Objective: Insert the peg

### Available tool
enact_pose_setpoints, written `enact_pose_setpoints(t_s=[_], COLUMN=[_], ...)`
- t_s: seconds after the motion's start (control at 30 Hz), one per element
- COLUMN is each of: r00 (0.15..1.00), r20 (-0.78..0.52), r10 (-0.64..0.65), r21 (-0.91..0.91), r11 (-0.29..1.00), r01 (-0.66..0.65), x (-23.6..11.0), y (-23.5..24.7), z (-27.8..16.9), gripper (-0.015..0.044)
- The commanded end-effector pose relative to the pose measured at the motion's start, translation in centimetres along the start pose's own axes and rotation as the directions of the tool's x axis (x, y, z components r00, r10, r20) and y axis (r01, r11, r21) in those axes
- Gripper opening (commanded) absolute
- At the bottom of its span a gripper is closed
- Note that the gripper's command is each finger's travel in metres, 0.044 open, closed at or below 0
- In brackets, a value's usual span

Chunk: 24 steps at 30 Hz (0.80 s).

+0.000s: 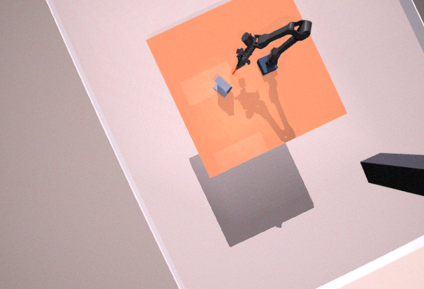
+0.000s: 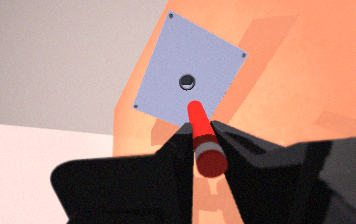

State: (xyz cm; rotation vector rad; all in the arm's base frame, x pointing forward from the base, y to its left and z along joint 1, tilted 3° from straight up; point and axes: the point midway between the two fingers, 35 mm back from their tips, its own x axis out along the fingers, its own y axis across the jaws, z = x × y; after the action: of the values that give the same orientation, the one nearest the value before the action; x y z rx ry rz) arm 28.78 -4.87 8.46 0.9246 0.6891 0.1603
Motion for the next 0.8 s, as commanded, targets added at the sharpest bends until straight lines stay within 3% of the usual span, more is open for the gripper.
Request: enact_pose_setpoints(t_s=[0.0,0.77], r00=[1.000,0.999], r20=[0.011,0.042], r10=[0.008,0.022], r21=[-0.003,-0.003], r11=[1.000,1.000], r01=[-0.008,-0.022], x=[0.1,2.2], y=[0.1,-0.2], z=[0.2,0.5], gripper=[0.0000,0.0000])
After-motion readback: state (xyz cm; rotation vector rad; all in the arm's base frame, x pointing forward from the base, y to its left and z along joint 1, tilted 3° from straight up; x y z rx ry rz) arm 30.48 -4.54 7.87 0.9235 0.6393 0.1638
